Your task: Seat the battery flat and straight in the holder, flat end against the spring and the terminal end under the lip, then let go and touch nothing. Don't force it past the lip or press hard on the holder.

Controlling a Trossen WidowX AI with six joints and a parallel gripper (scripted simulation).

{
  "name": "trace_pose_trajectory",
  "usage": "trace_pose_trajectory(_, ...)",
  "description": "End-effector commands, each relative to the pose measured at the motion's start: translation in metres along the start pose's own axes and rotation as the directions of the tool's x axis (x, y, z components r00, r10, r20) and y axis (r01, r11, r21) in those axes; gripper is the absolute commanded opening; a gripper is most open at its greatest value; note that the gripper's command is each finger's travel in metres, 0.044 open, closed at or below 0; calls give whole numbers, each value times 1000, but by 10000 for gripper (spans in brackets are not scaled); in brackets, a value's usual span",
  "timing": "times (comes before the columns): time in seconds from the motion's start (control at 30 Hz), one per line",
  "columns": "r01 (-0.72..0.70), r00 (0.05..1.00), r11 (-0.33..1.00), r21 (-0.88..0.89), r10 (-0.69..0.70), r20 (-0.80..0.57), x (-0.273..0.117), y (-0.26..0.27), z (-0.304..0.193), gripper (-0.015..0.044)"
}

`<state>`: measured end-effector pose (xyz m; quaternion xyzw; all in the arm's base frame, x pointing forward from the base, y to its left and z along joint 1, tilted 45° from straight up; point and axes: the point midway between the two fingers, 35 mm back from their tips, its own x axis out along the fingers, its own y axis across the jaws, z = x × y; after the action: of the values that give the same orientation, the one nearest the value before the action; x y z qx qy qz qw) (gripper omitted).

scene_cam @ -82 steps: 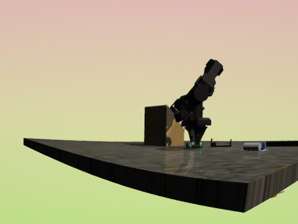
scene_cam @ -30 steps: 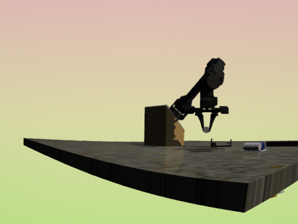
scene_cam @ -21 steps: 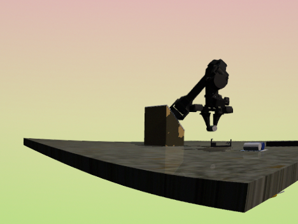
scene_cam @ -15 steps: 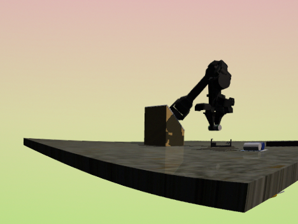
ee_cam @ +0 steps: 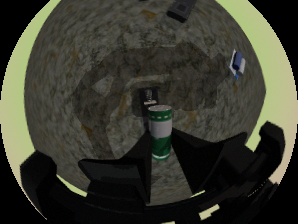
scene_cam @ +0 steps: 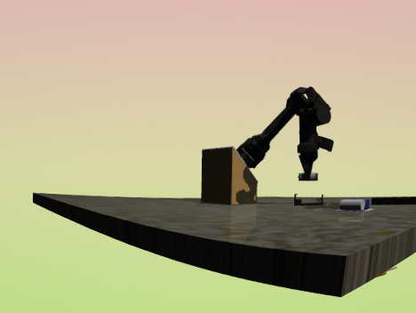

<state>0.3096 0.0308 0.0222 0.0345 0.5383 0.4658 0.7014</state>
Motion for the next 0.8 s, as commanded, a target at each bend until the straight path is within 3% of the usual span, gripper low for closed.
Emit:
trace_pose_trajectory(0.0,0,1000,999,-54,1,4,-1,4,2,83)
trace_pose_trajectory(0.13,-1,1000,999,-49,1,-13,1,3,1,83)
trace_pose_trajectory(0.47,-2,971,999,-43,-8,-239,38,4,-4,83)
trace_pose_trajectory(0.77,-6,961,999,-41,-6,-275,41,4,-3,83)
